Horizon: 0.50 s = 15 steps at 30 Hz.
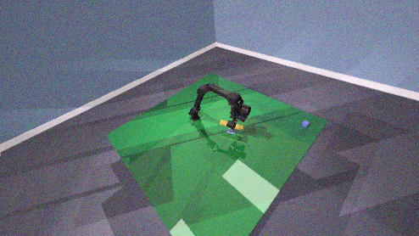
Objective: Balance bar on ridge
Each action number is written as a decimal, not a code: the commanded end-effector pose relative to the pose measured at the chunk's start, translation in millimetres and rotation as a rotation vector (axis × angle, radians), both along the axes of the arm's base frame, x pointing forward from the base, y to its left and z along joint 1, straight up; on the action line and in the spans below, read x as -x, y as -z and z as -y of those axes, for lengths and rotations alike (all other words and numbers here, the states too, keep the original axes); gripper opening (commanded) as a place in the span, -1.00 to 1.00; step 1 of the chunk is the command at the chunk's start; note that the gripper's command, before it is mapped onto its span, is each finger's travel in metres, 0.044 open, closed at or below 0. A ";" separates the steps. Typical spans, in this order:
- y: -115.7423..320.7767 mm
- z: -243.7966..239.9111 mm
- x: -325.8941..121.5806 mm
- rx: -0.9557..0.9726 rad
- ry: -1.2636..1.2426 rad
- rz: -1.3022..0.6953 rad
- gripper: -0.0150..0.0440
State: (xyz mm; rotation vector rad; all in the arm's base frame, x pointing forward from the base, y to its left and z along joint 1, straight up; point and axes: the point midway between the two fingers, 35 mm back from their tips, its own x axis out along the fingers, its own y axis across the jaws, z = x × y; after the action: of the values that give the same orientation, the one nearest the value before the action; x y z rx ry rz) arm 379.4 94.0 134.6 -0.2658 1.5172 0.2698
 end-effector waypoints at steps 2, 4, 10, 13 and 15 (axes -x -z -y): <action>-65.8 0.1 0.8 -0.018 0.000 0.071 1.00; -84.2 1.0 4.6 -0.022 0.000 0.086 1.00; -86.4 1.2 5.2 -0.022 0.000 0.088 1.00; -86.4 1.2 5.2 -0.022 0.000 0.088 1.00; -86.4 1.2 5.2 -0.022 0.000 0.088 1.00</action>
State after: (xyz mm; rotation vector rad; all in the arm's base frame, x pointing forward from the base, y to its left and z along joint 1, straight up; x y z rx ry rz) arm 374.0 92.6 220.1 -0.2572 1.4244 0.2710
